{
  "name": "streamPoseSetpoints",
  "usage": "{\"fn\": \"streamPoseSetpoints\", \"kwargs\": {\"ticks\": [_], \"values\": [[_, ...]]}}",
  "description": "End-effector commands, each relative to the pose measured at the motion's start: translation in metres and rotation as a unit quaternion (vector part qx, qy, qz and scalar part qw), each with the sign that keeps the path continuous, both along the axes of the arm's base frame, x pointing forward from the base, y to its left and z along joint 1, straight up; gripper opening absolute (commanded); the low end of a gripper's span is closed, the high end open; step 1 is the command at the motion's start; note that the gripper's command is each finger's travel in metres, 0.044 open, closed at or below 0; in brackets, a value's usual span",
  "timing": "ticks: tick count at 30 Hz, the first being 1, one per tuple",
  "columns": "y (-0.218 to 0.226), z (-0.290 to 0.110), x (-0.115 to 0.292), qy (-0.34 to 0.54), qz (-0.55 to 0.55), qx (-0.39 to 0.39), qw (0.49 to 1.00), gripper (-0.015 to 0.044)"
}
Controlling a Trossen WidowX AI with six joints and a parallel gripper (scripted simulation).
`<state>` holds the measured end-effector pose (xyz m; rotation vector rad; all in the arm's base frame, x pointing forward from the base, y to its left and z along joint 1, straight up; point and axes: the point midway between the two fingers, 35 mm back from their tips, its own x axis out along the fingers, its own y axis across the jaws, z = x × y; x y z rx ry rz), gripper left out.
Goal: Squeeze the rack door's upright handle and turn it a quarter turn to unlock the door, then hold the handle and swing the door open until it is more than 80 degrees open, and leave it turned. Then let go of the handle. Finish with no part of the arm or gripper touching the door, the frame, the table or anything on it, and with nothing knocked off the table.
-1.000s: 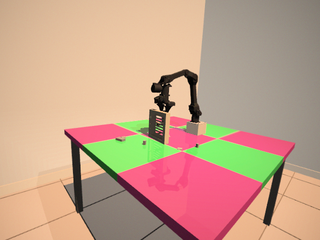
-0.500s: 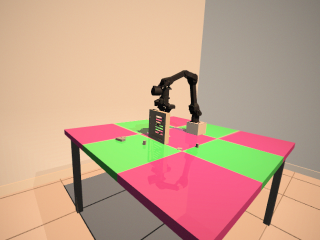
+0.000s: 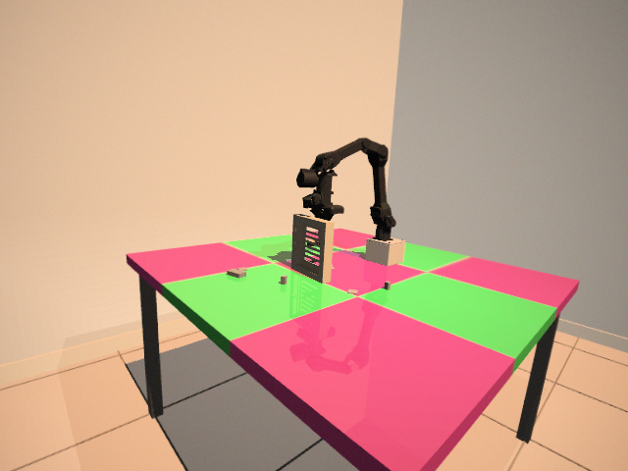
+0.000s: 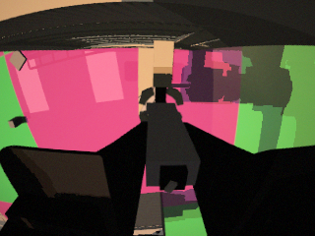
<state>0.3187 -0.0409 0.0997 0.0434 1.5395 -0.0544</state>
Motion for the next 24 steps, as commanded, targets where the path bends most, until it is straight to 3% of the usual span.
{"fn": "streamPoseSetpoints", "kwargs": {"ticks": [1, 12, 24], "values": [[0.0, -0.0007, 0.0002, 0.0, 0.003, 0.0, 1.0, 0.0013], [0.0, -0.0007, 0.0002, -0.002, -0.229, 0.007, 0.973, 0.0013], [-0.0001, -0.0007, 0.0002, -0.004, -0.502, 0.015, 0.865, 0.0013]]}}
